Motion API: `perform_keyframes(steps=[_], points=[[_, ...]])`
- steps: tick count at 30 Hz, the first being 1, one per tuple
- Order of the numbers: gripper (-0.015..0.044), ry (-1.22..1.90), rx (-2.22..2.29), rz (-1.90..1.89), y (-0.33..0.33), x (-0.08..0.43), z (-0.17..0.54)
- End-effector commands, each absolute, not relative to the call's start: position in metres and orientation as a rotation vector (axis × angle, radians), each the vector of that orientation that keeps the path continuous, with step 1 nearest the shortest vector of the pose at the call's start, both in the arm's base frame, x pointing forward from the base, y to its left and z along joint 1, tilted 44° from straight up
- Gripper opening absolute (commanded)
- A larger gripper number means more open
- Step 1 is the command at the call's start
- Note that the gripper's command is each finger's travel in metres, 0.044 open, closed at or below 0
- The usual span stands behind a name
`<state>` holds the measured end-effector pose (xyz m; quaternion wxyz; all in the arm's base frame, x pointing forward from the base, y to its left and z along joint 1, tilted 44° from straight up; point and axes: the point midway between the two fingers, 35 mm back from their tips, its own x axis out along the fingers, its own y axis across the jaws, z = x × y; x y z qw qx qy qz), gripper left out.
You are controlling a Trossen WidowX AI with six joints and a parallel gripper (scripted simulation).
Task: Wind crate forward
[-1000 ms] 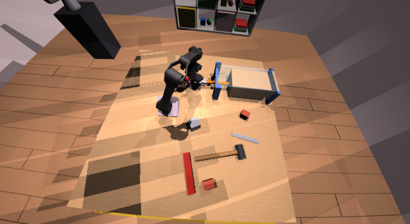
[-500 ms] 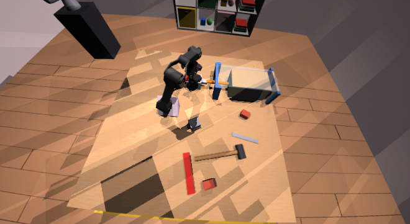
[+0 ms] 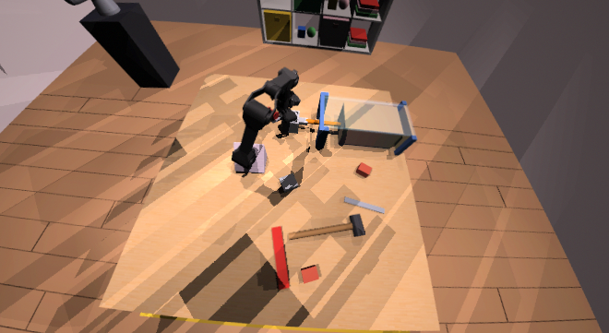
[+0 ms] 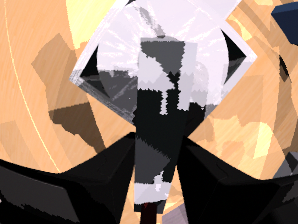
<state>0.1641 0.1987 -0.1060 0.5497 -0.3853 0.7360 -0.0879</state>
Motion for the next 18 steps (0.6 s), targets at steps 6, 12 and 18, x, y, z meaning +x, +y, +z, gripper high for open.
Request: perform_keyframes(steps=[6,12,18], points=[[0.0000,1.718,-0.836,-0.286,0.2007,0.1620,-0.1099],[0.0000,1.709,-0.812,-0.310,0.2015,0.1614,-0.1109],[0.0000,1.688,-0.758,-0.362,0.2036,0.1603,-0.1128]])
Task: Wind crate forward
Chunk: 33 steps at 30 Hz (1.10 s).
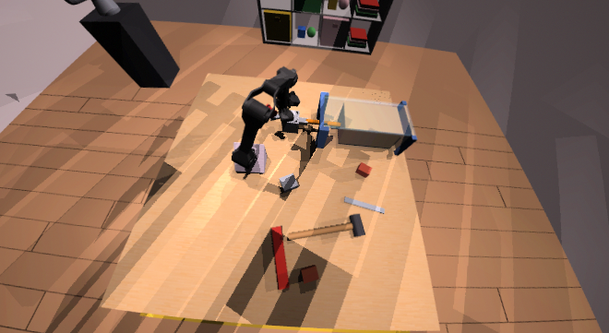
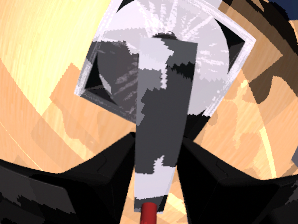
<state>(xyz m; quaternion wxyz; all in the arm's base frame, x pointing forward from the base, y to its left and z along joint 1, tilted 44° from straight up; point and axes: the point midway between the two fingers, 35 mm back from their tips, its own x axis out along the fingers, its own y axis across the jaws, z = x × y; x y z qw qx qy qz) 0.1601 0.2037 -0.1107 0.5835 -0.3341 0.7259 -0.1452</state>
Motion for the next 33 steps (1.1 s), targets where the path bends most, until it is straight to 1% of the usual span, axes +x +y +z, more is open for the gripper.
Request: perform_keyframes(steps=[1,10,21,33], points=[[0.0000,1.688,-0.758,-0.362,0.204,0.160,-0.113],[0.0000,1.659,-0.689,-0.428,0.207,0.159,-0.115],[0.0000,1.721,-0.849,-0.268,0.198,0.162,-0.112],[0.0000,1.714,-0.830,-0.288,0.197,0.162,-0.115]])
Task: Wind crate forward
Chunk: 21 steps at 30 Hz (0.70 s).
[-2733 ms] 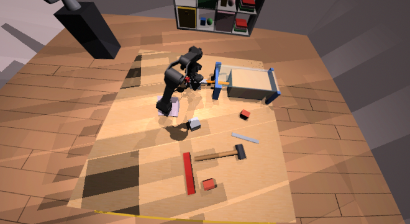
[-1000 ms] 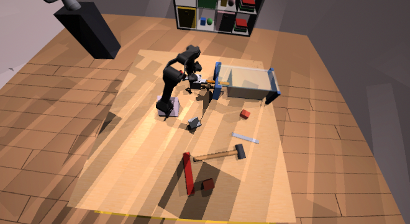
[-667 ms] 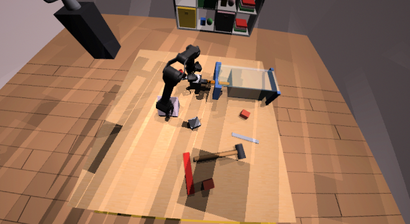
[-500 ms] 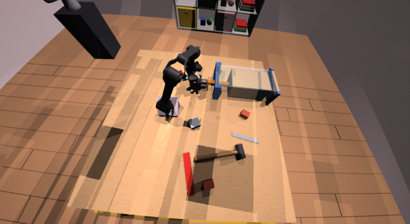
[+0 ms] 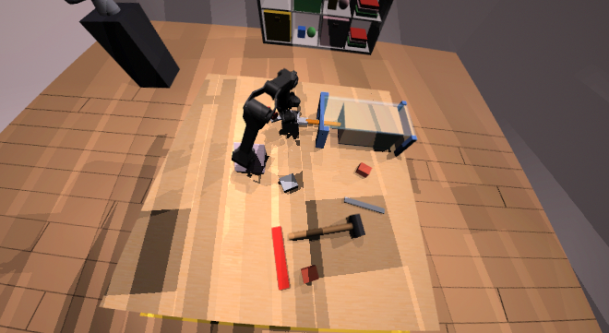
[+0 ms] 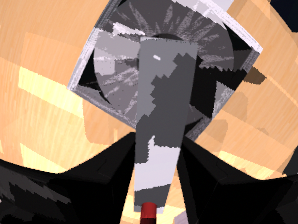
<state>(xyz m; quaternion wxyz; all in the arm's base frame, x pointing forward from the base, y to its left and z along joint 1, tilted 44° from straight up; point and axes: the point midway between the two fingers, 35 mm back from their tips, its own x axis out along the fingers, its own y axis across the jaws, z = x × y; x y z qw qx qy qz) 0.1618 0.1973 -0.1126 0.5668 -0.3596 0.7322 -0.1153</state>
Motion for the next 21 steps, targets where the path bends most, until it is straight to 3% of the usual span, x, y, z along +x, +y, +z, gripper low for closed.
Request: perform_keyframes(steps=[1,21], points=[[0.0000,1.711,-0.821,-0.296,0.1965,0.1617,-0.1157],[0.0000,1.697,-0.785,-0.332,0.1939,0.1604,-0.1209]])
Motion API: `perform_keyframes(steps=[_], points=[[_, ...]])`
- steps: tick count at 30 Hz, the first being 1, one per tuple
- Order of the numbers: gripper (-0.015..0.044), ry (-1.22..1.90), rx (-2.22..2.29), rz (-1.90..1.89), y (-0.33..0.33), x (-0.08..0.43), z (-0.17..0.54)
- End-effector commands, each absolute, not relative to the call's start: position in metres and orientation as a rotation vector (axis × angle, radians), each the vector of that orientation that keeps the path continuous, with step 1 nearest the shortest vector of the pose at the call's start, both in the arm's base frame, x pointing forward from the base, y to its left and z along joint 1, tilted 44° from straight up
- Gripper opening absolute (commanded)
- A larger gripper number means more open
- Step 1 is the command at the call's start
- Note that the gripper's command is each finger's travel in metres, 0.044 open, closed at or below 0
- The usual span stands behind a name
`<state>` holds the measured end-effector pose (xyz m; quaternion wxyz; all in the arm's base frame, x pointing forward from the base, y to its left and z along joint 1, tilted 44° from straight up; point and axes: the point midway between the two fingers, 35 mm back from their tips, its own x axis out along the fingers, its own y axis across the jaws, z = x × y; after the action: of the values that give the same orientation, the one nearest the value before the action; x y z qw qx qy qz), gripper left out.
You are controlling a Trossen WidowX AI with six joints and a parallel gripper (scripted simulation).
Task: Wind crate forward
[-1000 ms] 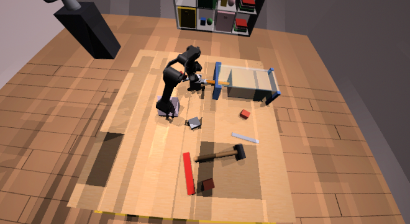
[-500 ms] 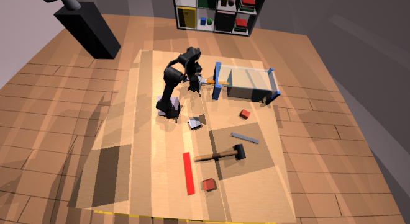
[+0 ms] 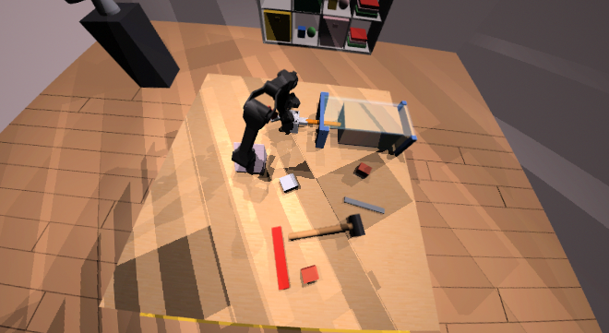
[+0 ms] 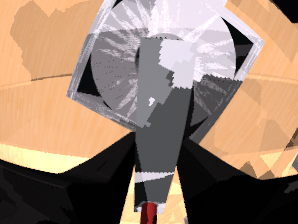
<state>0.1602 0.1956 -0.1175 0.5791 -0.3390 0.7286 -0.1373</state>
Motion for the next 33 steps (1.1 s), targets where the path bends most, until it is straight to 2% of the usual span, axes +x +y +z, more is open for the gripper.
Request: perform_keyframes(steps=[1,33], points=[[0.0000,1.698,-0.789,-0.328,0.1937,0.1605,-0.1208],[0.0000,1.718,-0.840,-0.278,0.1901,0.1608,-0.1205]])
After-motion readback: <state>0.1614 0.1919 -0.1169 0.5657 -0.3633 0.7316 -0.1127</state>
